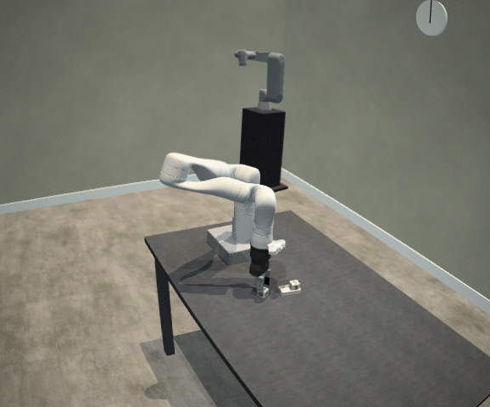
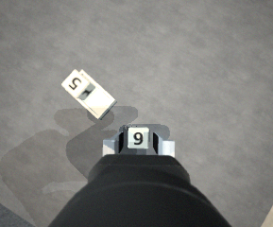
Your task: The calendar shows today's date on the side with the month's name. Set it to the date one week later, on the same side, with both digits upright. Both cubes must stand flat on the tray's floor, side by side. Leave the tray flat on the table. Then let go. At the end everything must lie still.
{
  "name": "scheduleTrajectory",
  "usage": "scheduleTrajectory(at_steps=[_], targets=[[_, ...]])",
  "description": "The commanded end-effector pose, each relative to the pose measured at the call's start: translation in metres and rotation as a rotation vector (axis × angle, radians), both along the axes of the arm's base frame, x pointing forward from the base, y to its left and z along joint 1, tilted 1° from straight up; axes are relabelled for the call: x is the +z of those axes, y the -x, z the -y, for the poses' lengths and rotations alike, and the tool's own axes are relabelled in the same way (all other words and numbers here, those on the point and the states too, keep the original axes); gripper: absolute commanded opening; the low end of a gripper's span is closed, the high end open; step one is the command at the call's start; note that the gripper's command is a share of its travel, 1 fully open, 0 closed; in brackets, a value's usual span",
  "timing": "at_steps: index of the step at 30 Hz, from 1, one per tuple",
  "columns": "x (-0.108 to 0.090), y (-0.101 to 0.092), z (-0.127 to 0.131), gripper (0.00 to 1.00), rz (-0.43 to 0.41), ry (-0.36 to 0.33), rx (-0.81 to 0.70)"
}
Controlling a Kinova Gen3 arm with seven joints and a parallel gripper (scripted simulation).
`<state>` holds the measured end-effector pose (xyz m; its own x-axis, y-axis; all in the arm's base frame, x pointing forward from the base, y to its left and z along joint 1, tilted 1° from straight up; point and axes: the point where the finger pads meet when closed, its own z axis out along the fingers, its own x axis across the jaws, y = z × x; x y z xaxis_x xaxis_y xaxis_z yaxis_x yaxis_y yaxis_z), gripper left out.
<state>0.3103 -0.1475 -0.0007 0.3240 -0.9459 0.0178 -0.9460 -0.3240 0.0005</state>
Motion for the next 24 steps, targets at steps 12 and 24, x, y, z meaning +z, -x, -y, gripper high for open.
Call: scheduleTrajectory(at_steps=[12,24], targets=[[0.0005,-0.0003,0.0002,0.9,0.001,0.001,0.0],[0.0045,-0.0003,0.0001,0.9,0.001,0.001,0.0]])
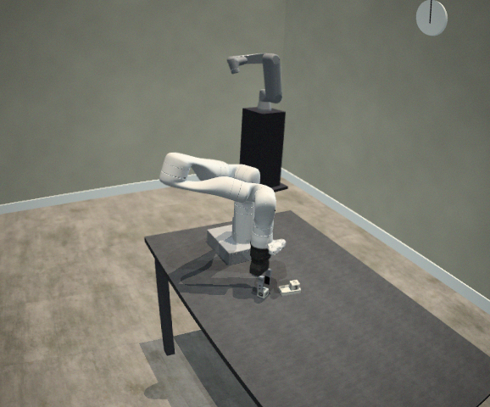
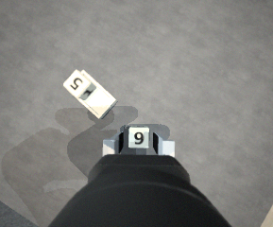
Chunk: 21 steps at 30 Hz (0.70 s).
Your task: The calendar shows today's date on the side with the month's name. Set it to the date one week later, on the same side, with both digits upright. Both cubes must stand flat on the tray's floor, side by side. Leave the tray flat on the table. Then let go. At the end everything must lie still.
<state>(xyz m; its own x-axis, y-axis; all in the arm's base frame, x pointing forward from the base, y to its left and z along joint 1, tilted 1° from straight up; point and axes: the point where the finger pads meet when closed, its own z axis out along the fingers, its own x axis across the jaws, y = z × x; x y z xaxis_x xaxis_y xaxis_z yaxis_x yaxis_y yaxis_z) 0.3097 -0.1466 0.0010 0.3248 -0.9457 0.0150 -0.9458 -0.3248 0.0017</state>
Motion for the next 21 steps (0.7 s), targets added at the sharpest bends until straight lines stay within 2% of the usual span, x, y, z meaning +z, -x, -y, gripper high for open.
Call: scheduleTrajectory(at_steps=[1,14,21], targets=[[0.005,-0.001,0.001,0.9,0.003,0.003,-0.001],[0.035,-0.001,0.0,0.9,0.003,0.003,-0.001],[0.039,-0.001,0.0,0.9,0.003,0.003,-0.001]])
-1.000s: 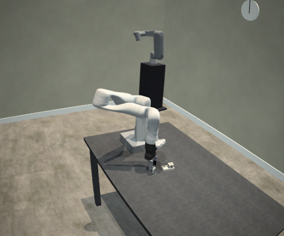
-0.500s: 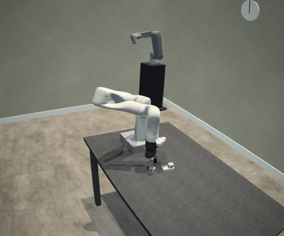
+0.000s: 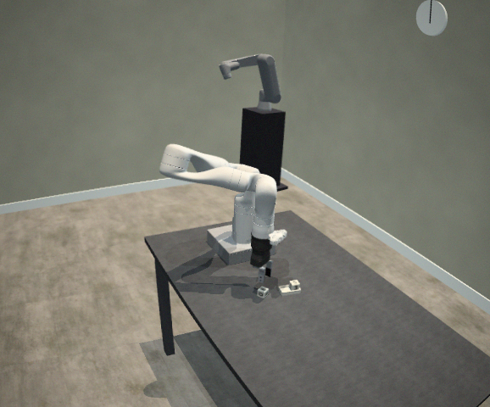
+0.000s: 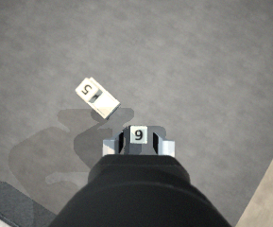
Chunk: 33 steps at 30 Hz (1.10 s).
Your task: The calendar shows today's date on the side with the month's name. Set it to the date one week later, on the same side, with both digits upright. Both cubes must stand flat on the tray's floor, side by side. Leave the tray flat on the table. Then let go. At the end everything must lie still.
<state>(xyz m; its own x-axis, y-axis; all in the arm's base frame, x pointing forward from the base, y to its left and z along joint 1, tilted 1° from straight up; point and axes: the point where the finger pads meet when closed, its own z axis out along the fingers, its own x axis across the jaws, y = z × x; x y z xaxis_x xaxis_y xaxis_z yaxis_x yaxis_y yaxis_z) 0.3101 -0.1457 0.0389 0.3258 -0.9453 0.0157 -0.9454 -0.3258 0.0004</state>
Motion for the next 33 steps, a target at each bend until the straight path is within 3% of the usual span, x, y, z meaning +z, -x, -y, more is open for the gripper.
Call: scheduleTrajectory(at_steps=[1,7,18,28,33], targets=[[0.0009,-0.0003,0.0013,0.9,0.0,0.003,-0.002],[-0.0002,-0.0006,0.0017,0.9,-0.031,0.013,-0.003],[-0.0001,-0.0028,0.0008,0.9,-0.227,0.08,-0.006],[0.0004,-0.0032,0.0004,0.9,-0.252,0.09,-0.007],[-0.0012,-0.0039,0.0009,0.9,-0.317,0.11,-0.009]])
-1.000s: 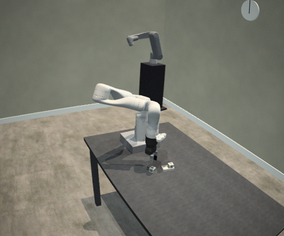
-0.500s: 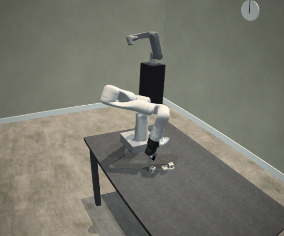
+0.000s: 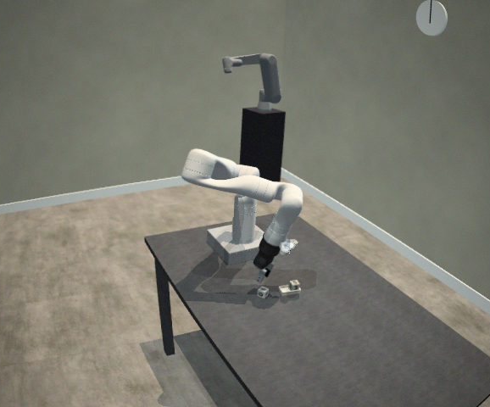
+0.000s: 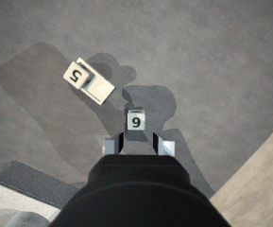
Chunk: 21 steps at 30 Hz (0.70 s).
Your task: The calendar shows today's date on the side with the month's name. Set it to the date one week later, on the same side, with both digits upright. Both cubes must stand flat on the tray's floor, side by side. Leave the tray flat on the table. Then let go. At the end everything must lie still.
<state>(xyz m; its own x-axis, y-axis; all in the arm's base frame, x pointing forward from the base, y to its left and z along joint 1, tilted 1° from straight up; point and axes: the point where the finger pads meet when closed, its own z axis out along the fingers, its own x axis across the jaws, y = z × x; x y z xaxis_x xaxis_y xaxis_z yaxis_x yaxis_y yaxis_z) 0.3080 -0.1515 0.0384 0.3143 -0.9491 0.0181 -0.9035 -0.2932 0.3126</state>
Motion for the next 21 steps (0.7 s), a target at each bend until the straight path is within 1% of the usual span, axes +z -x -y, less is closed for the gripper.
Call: scheduleTrajectory(at_steps=[1,2,4,8,11,21], targets=[[-0.0011,-0.0062,-0.0048,0.9,-0.038,0.011,0.007],[-0.0013,-0.0064,-0.0048,0.9,-0.06,0.019,0.007],[-0.0013,-0.0064,-0.0048,0.9,-0.06,0.019,0.007],[-0.0011,-0.0072,-0.0054,0.9,-0.143,0.047,0.006],[-0.0004,-0.0076,-0.0061,0.9,-0.182,0.062,0.006],[-0.0004,-0.0079,-0.0062,0.9,-0.206,0.07,0.006]])
